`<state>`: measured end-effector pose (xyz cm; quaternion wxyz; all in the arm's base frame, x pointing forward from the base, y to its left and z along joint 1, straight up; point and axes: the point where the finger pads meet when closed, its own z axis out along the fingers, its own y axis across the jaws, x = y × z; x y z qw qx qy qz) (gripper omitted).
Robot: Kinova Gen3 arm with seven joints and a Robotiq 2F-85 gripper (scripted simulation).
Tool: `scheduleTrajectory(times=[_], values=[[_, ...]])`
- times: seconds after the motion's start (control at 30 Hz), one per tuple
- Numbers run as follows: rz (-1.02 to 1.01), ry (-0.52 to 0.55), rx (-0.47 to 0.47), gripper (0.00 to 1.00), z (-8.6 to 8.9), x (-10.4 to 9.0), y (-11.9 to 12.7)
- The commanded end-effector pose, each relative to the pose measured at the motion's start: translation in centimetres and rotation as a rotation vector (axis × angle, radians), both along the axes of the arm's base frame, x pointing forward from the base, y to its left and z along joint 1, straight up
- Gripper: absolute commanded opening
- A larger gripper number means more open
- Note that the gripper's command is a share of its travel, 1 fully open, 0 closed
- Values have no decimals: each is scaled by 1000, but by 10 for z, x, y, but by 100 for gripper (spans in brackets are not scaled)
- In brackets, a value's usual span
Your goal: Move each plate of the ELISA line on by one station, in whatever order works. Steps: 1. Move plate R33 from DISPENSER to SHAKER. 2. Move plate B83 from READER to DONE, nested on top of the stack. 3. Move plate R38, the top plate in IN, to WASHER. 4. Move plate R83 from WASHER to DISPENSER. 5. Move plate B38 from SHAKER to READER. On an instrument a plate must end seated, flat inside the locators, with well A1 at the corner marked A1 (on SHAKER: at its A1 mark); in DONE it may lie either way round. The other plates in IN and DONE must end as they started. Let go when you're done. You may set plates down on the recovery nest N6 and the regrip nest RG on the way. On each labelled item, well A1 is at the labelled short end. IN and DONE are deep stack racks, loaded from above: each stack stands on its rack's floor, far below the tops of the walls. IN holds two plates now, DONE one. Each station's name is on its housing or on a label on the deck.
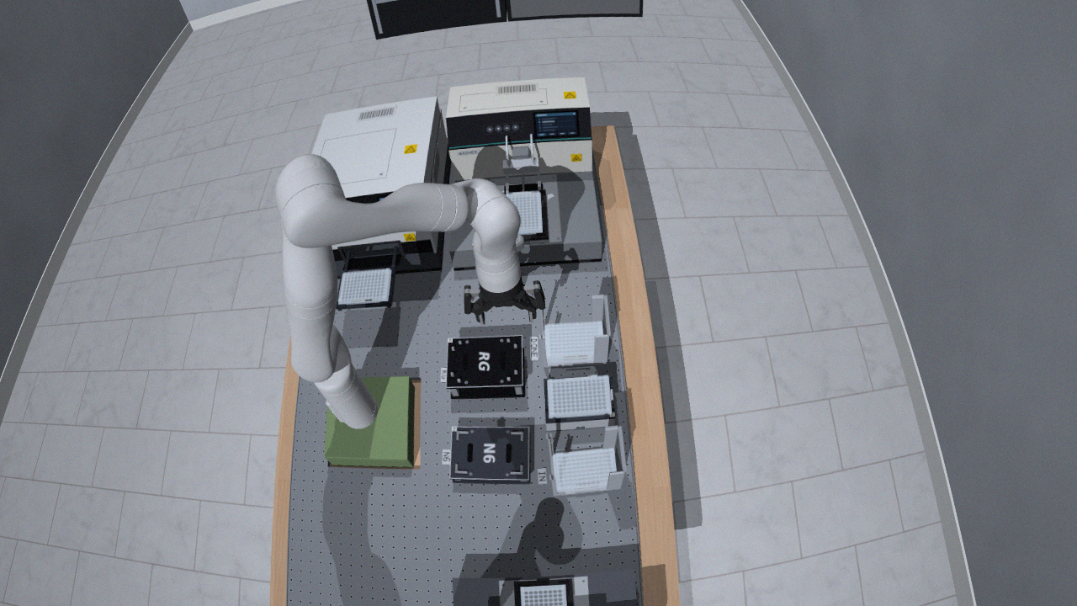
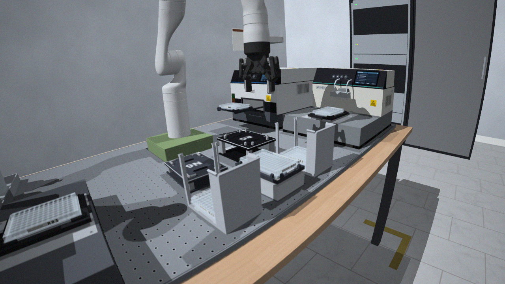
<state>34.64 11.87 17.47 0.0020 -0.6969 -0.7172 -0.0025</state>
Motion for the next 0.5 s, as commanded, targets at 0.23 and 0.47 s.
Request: scheduleTrajectory(times=[0.23, 0.47], values=[[-7, -8, 5, 100, 2, -9, -26], [-8, -8, 4, 100, 2, -18, -48]])
